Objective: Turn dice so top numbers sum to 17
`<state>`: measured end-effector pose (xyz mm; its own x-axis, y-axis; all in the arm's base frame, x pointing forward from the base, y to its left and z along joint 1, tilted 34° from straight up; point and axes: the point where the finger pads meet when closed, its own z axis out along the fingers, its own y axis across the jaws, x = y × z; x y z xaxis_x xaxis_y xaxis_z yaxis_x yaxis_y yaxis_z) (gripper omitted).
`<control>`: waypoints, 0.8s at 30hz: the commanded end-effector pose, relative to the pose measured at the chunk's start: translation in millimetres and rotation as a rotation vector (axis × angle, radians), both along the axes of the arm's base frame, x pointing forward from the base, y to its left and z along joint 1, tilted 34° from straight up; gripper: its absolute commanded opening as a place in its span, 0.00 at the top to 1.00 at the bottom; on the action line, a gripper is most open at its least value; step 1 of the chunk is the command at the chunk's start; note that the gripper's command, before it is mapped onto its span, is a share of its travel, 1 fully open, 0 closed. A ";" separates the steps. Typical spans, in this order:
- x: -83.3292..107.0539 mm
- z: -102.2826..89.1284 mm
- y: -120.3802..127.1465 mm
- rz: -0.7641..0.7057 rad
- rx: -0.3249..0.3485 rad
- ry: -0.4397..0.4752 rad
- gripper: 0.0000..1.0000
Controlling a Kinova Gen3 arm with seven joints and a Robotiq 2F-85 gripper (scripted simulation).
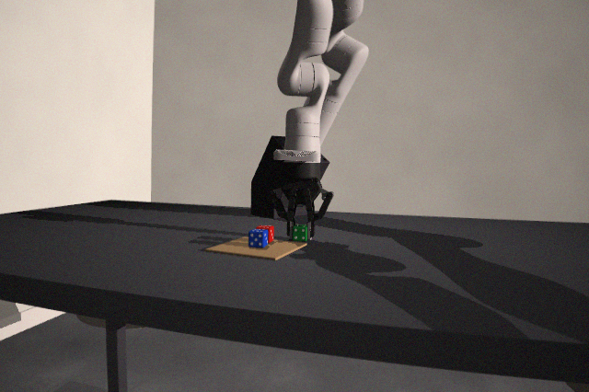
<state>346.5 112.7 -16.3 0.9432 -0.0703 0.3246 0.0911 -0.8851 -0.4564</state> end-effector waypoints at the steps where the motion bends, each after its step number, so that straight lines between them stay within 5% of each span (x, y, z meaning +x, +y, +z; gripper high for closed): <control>1: 0.0 0.8 -0.6 -0.001 0.000 -0.001 0.74; 24: -16.3 43.0 -24.0 0.016 -0.016 0.000 0.74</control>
<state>325.9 94.1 18.8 0.9490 -0.0483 0.3116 0.1028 -0.8867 -0.4507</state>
